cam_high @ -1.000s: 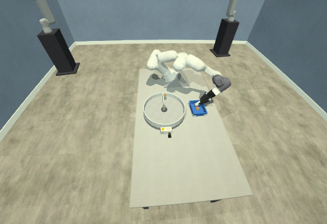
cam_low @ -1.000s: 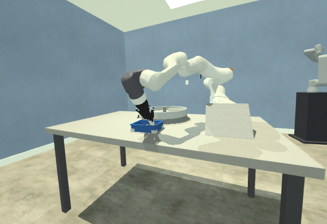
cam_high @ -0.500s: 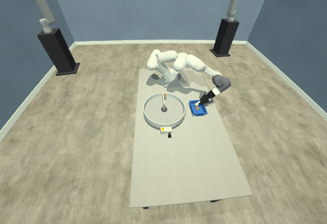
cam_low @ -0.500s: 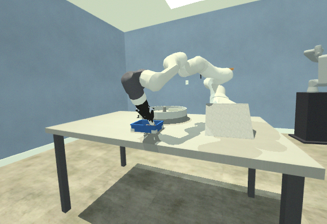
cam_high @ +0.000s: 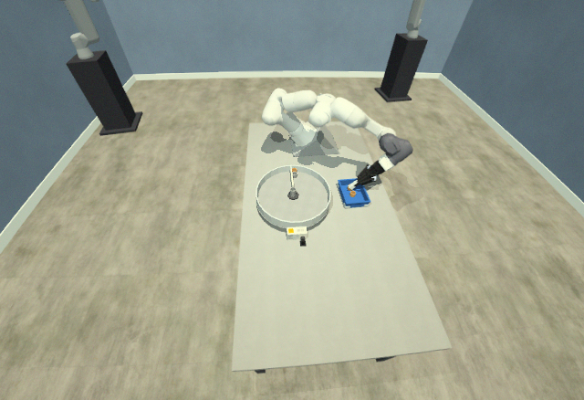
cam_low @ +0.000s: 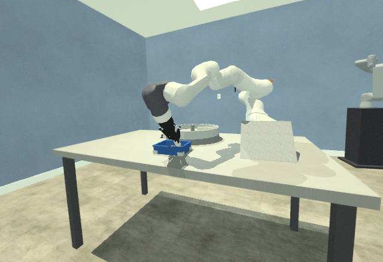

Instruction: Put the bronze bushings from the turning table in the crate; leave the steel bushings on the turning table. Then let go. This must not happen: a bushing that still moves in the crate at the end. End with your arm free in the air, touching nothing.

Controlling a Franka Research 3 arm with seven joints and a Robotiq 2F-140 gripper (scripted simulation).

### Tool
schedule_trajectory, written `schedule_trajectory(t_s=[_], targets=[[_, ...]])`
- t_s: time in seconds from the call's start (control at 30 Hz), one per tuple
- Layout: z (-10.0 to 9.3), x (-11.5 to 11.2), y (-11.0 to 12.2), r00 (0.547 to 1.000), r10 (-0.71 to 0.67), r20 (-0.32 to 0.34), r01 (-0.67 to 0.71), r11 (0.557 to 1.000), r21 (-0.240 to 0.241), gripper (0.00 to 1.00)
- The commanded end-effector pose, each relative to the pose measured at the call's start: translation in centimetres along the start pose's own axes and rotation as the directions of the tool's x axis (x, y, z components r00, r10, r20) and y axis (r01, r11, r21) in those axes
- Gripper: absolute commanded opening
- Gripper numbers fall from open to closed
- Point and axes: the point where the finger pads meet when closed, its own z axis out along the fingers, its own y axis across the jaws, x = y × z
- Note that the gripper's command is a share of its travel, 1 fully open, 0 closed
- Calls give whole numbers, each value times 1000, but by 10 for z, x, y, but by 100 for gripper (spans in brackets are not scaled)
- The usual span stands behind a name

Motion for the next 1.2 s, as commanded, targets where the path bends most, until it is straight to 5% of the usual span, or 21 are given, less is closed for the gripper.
schedule_trajectory(t_s=[0.0, 1.17], targets=[[0, -1, -2, 1000, 10, 4, -10, 1000, 2, 0], [0, -1, -2, 1000, 10, 4, -10, 1000, 2, 7]])
